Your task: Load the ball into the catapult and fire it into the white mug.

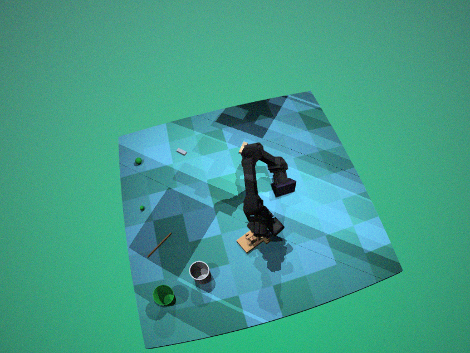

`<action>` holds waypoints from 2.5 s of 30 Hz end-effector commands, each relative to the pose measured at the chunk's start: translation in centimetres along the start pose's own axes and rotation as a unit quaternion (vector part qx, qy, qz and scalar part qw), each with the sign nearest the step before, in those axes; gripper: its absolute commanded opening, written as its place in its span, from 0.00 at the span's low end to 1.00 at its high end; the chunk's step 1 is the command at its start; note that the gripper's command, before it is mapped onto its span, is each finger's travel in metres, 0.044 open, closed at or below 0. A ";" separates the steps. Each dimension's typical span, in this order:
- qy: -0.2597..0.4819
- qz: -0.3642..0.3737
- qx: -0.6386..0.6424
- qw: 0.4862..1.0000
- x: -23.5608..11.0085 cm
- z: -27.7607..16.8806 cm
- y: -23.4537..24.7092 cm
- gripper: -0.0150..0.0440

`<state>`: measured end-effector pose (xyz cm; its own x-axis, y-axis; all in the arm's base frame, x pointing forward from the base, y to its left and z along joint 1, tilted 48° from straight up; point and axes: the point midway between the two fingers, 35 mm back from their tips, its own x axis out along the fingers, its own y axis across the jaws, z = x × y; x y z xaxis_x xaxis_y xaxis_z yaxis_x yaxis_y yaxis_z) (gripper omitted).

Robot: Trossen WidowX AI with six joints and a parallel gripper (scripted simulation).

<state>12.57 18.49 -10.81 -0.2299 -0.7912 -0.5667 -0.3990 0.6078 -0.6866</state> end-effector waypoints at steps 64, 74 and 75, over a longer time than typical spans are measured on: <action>-0.516 0.046 -0.142 0.843 -28.1 20.9 -1.7 1.00; -0.516 0.046 -0.142 0.843 -28.1 20.9 -1.7 0.69; -0.516 0.046 -0.142 0.843 -28.1 20.9 -1.7 0.64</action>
<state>38.16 41.02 -3.38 0.5598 -0.1744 -0.8101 -0.6592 0.4986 -0.5629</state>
